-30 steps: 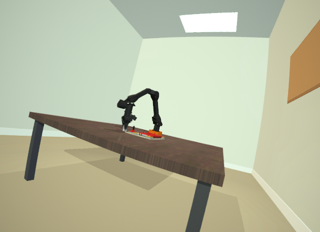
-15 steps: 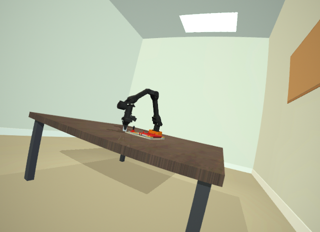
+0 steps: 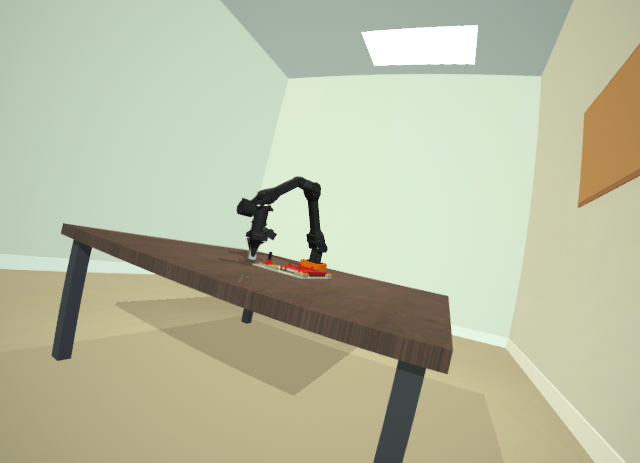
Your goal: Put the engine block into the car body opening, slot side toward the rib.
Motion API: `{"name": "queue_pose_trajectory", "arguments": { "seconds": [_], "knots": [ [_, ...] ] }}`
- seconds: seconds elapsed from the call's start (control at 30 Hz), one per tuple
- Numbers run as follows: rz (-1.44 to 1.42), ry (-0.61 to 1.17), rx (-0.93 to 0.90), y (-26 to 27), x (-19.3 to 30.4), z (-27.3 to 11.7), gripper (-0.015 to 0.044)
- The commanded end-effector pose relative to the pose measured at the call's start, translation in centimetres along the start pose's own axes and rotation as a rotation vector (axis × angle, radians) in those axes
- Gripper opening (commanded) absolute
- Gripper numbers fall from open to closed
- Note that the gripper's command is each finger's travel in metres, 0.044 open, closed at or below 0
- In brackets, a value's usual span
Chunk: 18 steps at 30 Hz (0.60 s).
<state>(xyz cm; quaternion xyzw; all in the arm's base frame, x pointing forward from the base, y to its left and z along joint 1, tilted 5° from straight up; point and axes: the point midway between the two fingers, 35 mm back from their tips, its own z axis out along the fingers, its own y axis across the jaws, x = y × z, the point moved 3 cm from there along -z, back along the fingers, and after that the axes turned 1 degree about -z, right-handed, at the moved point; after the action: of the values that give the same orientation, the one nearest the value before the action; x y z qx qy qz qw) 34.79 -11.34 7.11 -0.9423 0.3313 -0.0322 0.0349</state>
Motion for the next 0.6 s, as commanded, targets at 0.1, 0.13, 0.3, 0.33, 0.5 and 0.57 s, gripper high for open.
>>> {"name": "queue_pose_trajectory", "arguments": {
  "seconds": [0.1, 0.13, 0.3, 0.33, 0.5, 0.57],
  "knots": [
    [0.000, 0.005, 0.002, -0.1, 0.4, -2.1, 0.0000],
    [0.000, 0.005, 0.002, -0.1, 0.4, -2.4, 0.0000],
    [0.000, 0.006, 0.002, -0.2, 0.5, -4.0, 0.0000],
    [0.000, 0.006, 0.002, -0.2, 0.5, -4.3, 0.0000],
    [0.000, 0.006, 0.002, -0.2, 0.5, -5.9, 0.0000],
    [0.000, 0.006, 0.002, -0.2, 0.5, -6.5, 0.0000]
  ]
}}
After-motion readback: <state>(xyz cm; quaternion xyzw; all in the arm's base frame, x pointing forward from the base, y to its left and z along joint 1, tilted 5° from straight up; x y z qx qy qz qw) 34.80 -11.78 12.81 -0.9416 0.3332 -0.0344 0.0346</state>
